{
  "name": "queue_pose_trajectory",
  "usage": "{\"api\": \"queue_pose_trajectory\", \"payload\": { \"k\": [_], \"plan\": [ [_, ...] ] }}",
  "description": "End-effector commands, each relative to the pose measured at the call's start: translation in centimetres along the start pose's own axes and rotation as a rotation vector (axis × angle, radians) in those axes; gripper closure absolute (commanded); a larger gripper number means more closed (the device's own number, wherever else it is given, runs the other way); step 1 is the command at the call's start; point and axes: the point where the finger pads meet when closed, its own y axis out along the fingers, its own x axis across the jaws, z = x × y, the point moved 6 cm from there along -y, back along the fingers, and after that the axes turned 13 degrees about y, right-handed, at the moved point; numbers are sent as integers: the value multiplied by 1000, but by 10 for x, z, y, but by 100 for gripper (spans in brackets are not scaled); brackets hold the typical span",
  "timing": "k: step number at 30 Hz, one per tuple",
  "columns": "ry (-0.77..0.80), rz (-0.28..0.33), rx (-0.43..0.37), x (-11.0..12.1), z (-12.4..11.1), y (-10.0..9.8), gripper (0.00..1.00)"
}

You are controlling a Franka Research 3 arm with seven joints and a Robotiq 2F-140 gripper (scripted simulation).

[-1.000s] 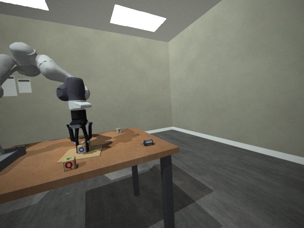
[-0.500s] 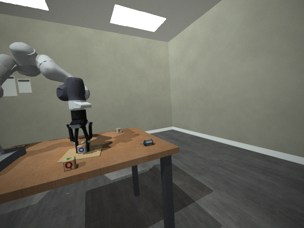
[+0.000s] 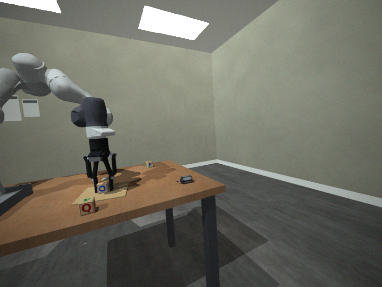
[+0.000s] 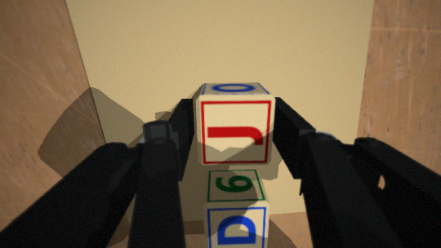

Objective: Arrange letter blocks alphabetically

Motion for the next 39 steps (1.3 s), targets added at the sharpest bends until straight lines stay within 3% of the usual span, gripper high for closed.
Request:
{"api": "queue_pose_trajectory", "payload": {
  "k": [1,12,25,34,35,39],
  "plan": [
    [-2,3,-3,-1,-1,0,56],
    [-2,3,-3,-1,-1,-22,56],
    [-2,3,-3,-1,0,-83,56],
    [-2,3,-3,-1,0,-90,56],
    [-2,3,-3,-1,0,-90,0],
    [-2,3,-3,-1,0,-90,0]
  ]
}}
